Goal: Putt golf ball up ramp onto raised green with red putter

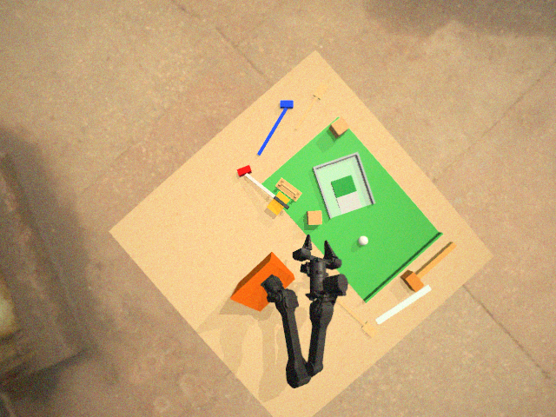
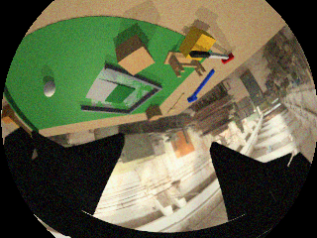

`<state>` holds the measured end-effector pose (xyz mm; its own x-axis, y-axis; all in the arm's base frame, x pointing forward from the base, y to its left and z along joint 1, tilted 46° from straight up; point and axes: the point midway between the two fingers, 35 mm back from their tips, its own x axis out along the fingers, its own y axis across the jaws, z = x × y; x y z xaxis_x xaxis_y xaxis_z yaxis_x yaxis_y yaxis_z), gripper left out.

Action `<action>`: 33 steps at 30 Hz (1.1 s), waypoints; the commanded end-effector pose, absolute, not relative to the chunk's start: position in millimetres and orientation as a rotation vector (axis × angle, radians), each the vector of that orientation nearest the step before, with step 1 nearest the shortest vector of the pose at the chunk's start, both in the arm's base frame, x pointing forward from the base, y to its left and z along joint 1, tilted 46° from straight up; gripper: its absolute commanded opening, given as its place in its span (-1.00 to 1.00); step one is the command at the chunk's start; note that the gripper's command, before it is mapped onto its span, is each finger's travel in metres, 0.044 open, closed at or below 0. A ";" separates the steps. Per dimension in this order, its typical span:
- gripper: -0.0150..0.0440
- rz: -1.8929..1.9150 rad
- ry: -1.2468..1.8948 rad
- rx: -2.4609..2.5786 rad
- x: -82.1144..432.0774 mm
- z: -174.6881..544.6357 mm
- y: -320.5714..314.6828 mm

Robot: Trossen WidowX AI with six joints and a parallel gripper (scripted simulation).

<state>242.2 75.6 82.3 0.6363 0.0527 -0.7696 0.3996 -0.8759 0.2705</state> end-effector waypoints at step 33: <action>1.00 -0.221 1.414 -0.293 292.0 -61.0 187.5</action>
<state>287.9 160.0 -6.5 0.2421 -0.1907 -0.9513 0.6014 0.7989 -0.0070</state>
